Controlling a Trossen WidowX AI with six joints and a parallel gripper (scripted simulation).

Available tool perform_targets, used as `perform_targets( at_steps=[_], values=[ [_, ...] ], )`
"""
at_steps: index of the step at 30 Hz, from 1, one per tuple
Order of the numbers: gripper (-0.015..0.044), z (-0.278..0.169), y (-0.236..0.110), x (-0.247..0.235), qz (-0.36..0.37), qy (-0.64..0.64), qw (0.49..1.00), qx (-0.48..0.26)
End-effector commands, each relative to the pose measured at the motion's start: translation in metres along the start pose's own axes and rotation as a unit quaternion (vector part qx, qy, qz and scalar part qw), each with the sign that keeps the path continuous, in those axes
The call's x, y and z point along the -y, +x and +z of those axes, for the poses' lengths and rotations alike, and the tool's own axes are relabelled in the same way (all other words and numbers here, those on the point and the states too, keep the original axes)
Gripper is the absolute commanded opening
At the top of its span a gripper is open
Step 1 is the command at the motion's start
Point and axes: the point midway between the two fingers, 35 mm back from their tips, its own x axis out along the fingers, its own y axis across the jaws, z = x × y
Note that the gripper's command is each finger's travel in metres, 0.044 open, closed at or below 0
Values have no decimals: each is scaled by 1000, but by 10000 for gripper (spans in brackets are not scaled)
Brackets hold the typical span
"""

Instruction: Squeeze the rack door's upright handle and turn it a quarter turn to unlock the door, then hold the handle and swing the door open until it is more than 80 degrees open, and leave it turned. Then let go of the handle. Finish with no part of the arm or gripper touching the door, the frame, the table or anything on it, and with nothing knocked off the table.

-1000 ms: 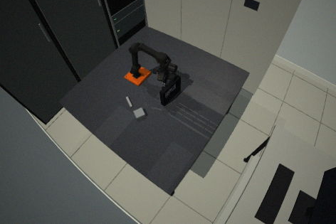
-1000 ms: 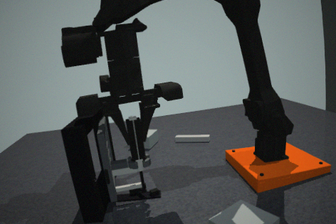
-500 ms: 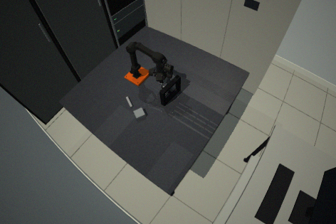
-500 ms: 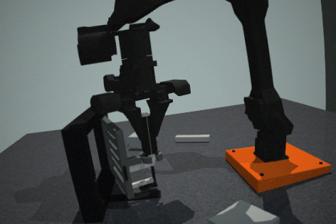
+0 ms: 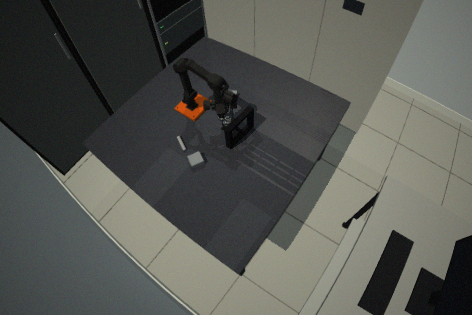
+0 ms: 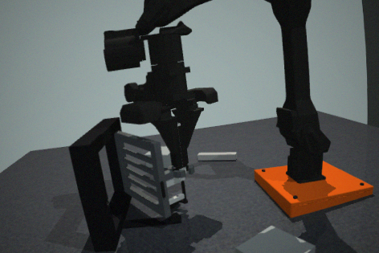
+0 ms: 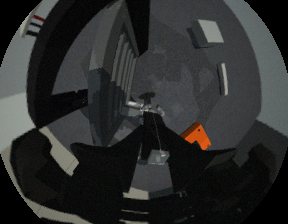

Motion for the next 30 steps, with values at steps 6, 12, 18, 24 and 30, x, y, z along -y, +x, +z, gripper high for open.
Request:
perform_targets(
  at_steps=[6,12,18,24,30],
  values=[
    [27,5,0,14,5,-74,997,4],
    [27,10,0,25,4,-117,993,4],
    [27,15,0,35,4,-159,987,4],
    [27,21,0,44,3,-200,980,5],
    [27,28,0,54,2,-241,970,5]
  ],
)
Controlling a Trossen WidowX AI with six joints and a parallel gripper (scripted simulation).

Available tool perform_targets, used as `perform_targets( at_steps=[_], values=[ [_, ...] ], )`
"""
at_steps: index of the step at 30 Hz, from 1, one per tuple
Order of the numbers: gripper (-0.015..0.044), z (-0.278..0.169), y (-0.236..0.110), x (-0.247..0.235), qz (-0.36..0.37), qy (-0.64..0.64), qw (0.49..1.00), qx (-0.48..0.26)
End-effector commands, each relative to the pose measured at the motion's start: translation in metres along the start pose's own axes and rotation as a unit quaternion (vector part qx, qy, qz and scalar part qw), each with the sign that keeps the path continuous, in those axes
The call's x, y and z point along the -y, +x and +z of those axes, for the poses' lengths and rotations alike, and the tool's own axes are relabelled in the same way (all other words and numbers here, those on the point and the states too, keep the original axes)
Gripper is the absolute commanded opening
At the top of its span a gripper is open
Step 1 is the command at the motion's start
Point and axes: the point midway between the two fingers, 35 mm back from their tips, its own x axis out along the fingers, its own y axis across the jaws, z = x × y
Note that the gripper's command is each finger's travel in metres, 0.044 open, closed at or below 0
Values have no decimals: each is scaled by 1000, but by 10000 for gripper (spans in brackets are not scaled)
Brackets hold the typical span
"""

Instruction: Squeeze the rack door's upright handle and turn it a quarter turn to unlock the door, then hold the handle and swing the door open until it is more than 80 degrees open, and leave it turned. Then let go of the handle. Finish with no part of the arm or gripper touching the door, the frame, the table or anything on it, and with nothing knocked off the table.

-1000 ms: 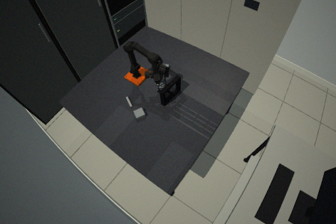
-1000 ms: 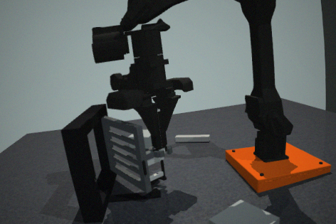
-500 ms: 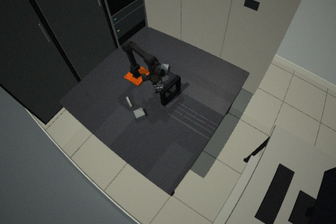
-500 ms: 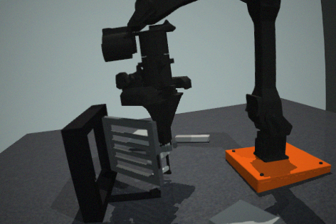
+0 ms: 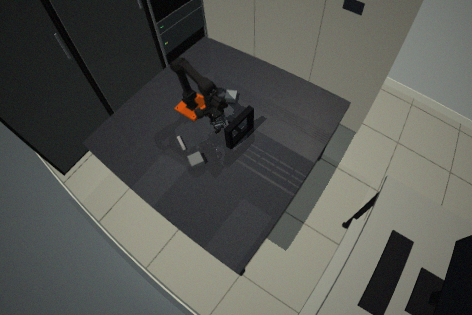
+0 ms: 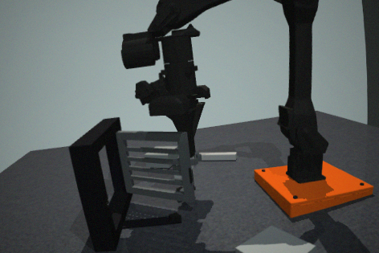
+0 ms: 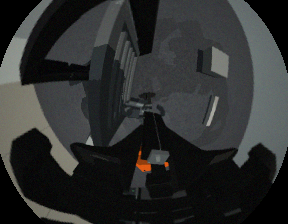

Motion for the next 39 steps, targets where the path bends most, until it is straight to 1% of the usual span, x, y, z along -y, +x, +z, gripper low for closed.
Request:
perform_targets(
  at_steps=[1,19,34,39],
  values=[
    [27,2,0,5,3,-35,999,3],
    [27,15,0,35,1,-158,987,3],
    [27,31,0,60,-1,-263,965,4],
    [27,33,0,62,-1,-273,962,4]
  ],
)
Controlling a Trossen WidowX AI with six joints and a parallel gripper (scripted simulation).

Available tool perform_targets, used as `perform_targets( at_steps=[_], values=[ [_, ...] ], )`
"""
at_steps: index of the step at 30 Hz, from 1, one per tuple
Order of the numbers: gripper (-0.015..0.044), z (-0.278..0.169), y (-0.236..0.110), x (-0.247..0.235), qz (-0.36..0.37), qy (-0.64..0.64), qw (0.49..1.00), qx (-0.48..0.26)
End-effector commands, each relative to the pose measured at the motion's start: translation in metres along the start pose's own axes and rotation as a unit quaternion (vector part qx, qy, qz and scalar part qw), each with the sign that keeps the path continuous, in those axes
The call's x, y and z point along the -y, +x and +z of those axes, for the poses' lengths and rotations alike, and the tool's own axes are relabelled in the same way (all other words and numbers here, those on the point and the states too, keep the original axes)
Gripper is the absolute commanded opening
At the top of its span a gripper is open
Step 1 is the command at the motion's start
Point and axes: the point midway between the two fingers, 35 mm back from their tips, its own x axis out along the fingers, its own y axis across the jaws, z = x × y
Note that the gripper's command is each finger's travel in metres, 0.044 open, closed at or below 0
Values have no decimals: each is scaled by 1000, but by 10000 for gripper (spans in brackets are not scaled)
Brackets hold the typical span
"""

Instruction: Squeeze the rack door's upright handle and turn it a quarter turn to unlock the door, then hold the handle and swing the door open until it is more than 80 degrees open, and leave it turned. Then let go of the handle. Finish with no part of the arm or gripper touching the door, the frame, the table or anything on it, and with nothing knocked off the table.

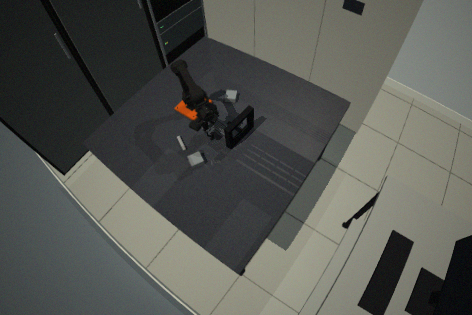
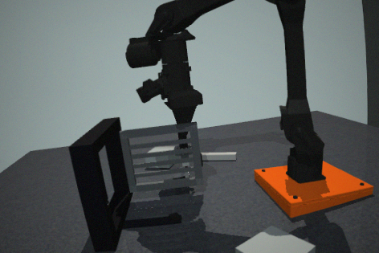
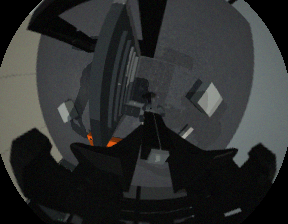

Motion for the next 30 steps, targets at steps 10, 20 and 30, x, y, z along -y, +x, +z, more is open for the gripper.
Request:
perform_targets(
  at_steps=[10,20,30],
  values=[
    [27,0,0,1,0,-14,1000,-1],
    [263,0,0,1,0,-14,1000,-1],
    [299,1,-8,1,0,-14,1000,-1]
  ],
)
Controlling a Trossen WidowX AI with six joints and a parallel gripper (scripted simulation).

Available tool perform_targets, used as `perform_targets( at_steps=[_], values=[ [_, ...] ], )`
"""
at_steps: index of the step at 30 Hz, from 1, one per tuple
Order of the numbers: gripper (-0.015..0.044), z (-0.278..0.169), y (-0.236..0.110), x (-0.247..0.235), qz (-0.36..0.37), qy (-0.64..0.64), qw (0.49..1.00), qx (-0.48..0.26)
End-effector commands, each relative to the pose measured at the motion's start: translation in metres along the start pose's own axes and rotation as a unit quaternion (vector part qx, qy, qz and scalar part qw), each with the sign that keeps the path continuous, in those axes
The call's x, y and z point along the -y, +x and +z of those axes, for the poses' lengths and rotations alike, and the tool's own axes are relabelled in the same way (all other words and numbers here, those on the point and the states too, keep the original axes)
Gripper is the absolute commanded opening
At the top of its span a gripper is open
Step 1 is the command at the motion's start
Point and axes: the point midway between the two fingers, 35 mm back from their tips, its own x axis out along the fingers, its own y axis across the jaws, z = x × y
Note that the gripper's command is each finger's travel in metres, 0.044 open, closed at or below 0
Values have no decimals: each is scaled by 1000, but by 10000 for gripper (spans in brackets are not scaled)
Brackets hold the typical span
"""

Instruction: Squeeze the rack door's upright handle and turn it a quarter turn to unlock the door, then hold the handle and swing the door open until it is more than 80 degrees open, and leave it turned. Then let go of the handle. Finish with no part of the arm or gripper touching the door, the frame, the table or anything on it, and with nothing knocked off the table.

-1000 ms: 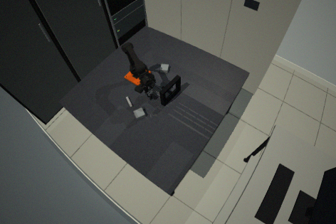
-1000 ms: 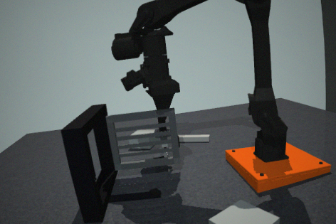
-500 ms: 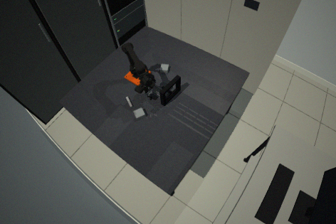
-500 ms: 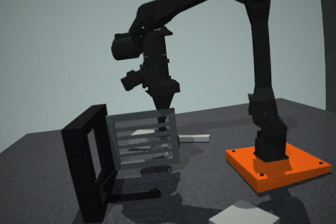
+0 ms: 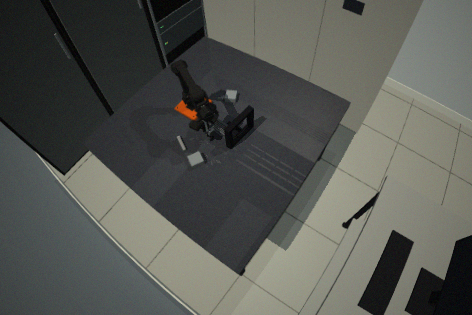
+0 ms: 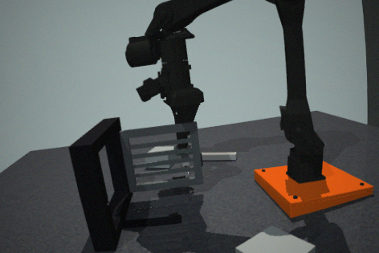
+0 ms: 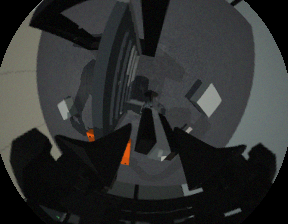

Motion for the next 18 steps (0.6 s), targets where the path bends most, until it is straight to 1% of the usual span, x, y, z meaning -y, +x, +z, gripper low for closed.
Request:
perform_targets(
  at_steps=[1,18],
  values=[
    [299,2,-6,0,0,-2,1000,4],
    [299,3,-26,1,0,-2,1000,4]
  ],
)
